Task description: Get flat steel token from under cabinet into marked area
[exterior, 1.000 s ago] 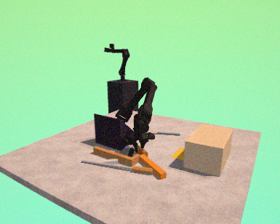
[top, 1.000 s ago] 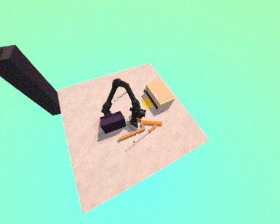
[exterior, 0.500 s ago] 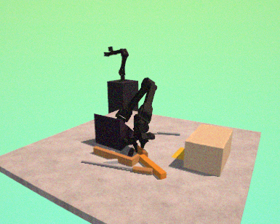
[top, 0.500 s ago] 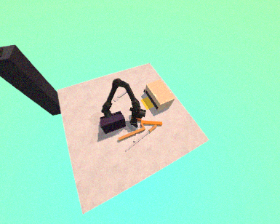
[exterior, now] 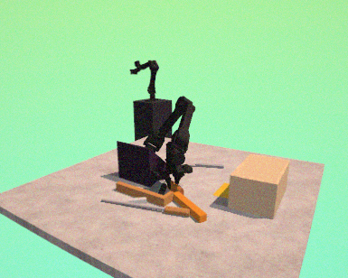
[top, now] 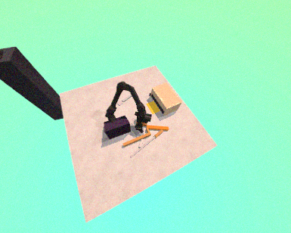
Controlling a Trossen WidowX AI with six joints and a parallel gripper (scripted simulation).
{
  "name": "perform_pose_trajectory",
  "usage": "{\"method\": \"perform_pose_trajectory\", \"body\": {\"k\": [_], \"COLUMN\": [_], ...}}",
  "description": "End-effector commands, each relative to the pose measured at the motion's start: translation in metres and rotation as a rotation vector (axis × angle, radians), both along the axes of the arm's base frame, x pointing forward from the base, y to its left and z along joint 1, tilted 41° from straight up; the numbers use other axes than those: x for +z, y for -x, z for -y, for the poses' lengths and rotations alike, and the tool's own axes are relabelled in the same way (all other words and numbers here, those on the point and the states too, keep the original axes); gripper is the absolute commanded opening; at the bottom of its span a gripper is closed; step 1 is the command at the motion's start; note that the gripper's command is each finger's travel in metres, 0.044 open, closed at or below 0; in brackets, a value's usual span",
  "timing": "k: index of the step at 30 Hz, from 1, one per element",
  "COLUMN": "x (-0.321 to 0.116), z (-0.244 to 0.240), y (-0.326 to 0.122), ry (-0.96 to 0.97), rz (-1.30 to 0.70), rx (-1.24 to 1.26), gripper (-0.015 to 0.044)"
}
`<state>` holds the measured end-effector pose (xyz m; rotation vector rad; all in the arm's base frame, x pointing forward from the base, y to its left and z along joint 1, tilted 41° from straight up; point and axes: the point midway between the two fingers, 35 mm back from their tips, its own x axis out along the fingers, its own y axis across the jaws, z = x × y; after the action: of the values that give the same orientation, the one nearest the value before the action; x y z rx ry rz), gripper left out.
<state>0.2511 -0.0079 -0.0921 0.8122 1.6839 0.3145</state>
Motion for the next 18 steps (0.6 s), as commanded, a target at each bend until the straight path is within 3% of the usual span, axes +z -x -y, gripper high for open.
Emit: {"method": "perform_pose_trajectory", "body": {"k": [1, 18], "x": [-0.0018, -0.0020], "z": [0.0044, 0.0047], "y": [0.0018, 0.0020], "ry": [0.018, 0.018], "rz": [-0.014, -0.014], "rx": [-0.008, -0.008], "gripper": [0.0000, 0.0000]}}
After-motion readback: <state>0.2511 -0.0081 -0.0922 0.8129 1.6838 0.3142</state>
